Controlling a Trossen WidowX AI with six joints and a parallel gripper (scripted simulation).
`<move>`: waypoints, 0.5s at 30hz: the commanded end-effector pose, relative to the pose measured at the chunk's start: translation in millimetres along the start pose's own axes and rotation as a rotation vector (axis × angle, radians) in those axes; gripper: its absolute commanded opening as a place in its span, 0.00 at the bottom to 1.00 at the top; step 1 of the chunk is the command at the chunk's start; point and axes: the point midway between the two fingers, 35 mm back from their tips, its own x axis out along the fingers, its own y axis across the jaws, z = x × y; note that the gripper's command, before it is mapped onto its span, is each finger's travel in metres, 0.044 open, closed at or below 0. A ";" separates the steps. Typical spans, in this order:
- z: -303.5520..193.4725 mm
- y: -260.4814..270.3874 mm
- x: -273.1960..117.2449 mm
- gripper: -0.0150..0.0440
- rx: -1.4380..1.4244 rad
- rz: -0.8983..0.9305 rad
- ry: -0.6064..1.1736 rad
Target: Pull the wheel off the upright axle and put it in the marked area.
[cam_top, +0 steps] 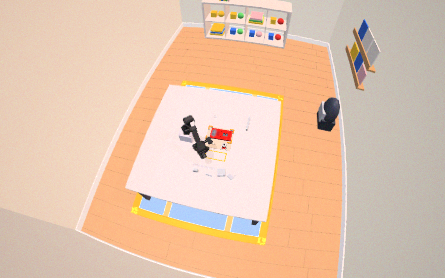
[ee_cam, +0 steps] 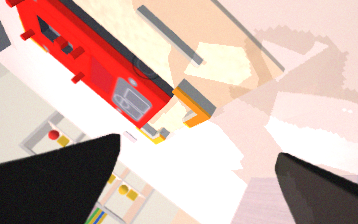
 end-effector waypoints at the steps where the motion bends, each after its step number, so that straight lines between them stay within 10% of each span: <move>1: 0.1 0.3 0.0 0.89 -0.002 -0.003 0.000; 15: 33.2 53.9 -1.4 0.76 -0.376 -0.370 -0.104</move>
